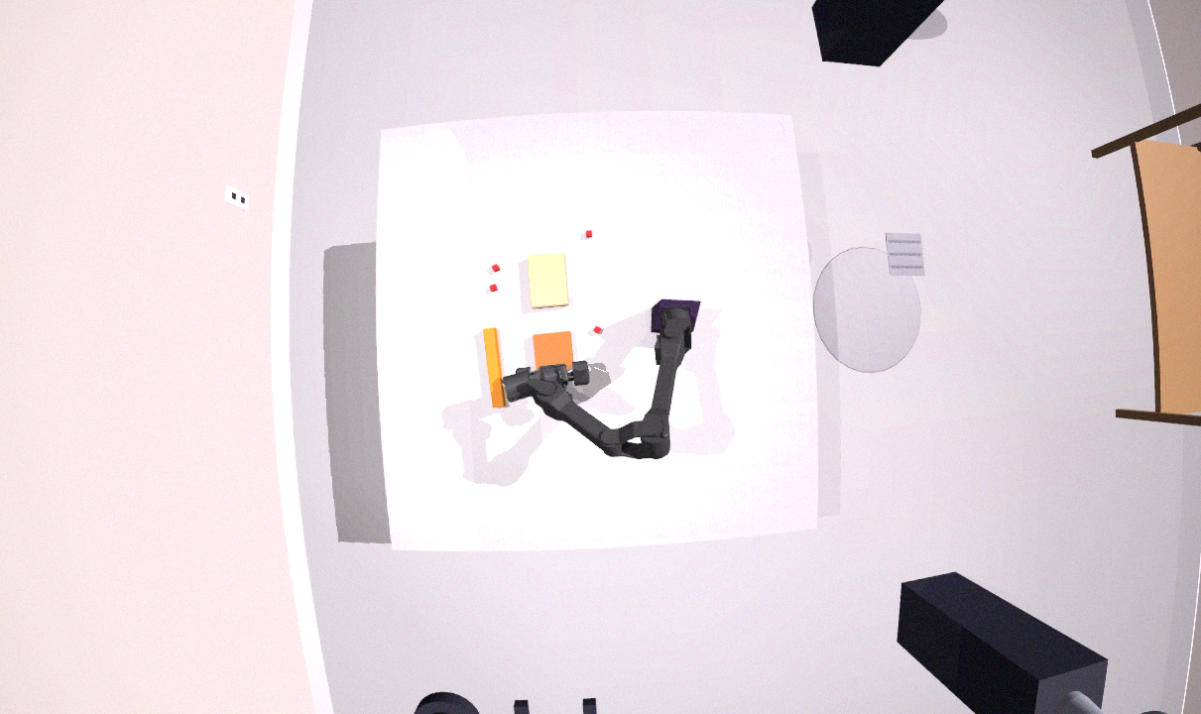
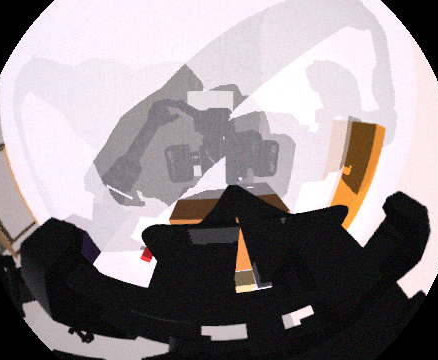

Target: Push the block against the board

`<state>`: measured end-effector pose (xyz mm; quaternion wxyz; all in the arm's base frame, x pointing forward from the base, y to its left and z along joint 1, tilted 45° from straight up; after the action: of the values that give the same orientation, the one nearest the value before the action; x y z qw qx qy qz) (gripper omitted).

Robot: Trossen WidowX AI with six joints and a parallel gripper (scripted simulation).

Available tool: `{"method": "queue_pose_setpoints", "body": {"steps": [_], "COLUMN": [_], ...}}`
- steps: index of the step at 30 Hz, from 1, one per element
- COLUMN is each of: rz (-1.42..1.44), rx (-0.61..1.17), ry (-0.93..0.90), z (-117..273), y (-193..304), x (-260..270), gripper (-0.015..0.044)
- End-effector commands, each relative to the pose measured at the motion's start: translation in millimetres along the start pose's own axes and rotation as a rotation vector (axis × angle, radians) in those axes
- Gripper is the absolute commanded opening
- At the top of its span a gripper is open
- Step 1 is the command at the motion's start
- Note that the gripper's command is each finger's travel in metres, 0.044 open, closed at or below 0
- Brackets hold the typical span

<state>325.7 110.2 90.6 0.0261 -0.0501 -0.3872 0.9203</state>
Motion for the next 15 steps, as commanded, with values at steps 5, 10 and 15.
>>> {"method": "queue_pose_setpoints", "body": {"steps": [5, 10, 15], "rz": [-0.006, -0.006, -0.006], "rx": [0.01, 0.01, 0.011], "ry": [-0.005, -0.005, -0.005], "z": [-2, -2, -2], "y": [16, 23, 30], "x": [-1, -1, -2], "gripper": [0.0, 0.0, 0.0]}}
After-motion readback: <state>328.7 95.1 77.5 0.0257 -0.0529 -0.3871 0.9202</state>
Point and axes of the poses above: the point midway between the two fingers, 35 mm back from their tips, its own z axis back along the fingers, its own x axis across the jaws, y = z × x, the point moved 3 cm from there along z, back along the fingers, and after that the axes turned 5 degrees about -z, right-handed, at the moved point
